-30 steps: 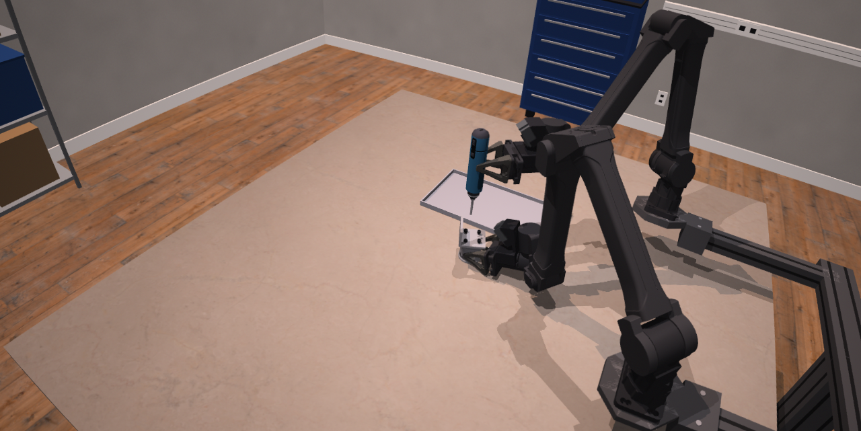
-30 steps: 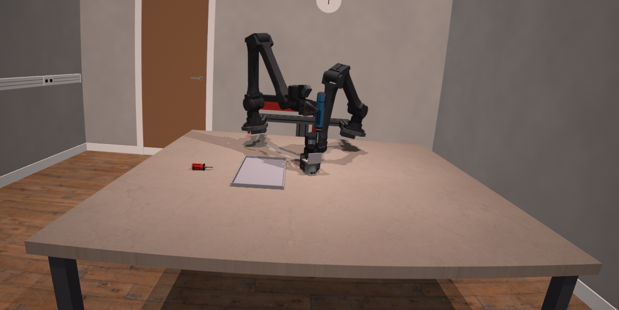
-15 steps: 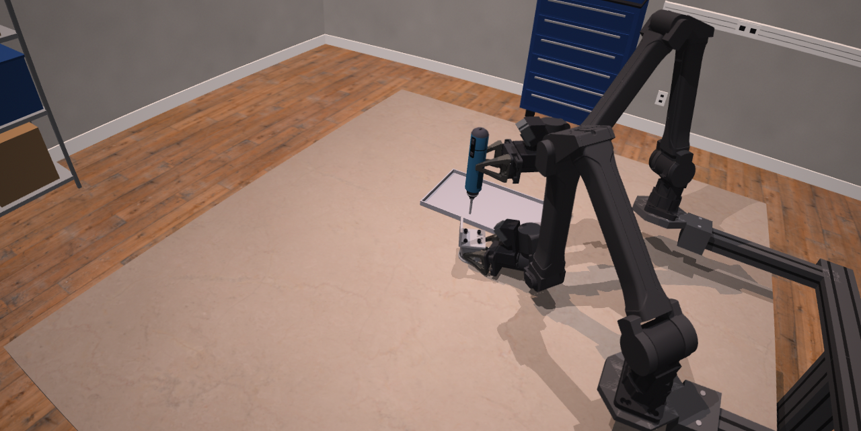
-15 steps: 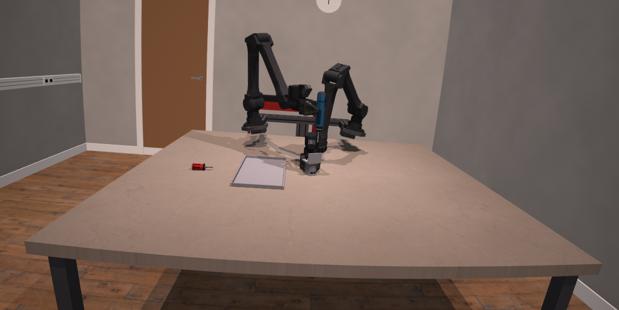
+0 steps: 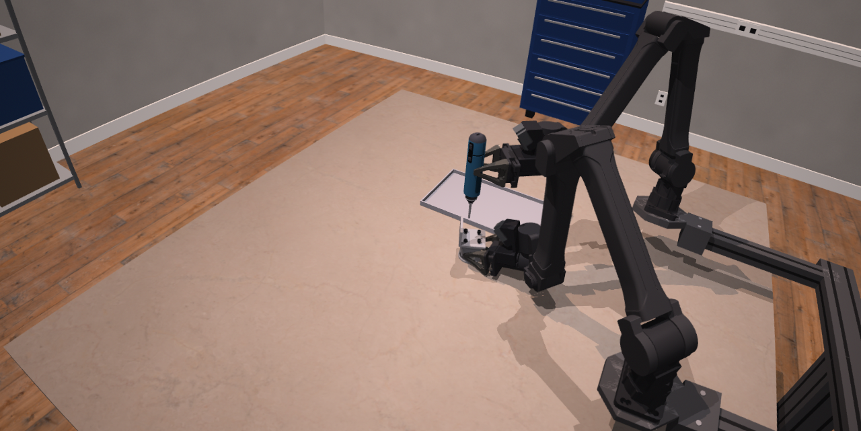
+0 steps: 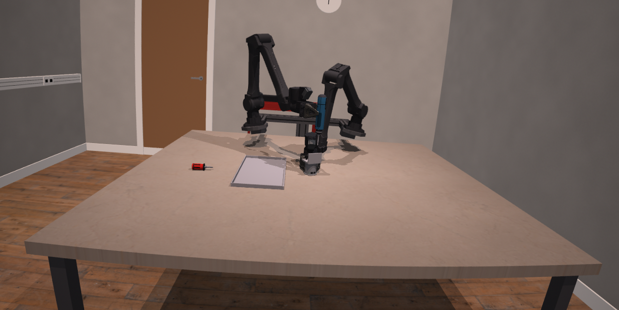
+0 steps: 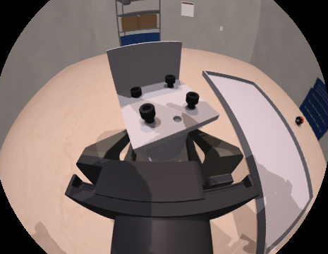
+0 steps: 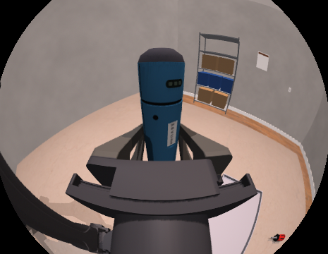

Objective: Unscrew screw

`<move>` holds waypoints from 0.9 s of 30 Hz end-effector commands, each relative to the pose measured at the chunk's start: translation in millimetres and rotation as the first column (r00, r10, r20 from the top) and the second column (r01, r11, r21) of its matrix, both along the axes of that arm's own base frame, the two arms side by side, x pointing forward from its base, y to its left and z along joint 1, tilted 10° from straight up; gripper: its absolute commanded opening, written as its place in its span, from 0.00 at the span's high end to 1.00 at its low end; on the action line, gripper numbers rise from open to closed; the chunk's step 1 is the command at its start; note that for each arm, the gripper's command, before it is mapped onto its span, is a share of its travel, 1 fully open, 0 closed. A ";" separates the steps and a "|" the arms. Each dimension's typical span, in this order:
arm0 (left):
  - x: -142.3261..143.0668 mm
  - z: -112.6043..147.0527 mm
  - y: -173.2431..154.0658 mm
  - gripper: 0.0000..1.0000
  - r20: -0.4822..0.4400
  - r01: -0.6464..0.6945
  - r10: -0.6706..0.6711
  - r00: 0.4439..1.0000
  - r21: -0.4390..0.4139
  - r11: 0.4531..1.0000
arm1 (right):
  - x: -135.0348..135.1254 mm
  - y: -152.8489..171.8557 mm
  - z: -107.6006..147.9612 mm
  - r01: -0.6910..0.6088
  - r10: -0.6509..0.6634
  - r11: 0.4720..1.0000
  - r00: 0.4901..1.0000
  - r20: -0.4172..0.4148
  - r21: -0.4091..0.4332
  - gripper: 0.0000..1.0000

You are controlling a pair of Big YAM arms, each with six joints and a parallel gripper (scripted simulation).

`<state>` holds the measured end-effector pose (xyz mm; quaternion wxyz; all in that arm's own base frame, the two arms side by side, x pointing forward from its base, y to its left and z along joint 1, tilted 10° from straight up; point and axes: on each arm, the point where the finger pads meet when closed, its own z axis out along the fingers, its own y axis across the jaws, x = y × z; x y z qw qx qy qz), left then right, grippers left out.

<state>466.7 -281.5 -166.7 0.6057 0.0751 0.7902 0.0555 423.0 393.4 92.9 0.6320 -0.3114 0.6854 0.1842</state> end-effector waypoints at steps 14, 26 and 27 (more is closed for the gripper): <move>3.9 4.9 -4.3 0.41 0.013 0.001 -0.001 1.000 -0.009 1.000 | 20.5 14.0 27.9 -0.001 -0.005 0.996 0.997 0.074 0.089 0.58; 3.9 4.9 -4.3 0.41 0.013 0.001 -0.001 1.000 -0.009 1.000 | 19.7 14.1 35.2 -0.004 -0.005 0.995 0.996 0.088 0.104 0.58; 3.9 4.9 -4.3 0.41 0.013 0.001 -0.001 1.000 -0.009 1.000 | 19.5 14.0 34.8 -0.004 -0.005 0.995 0.996 0.087 0.105 0.58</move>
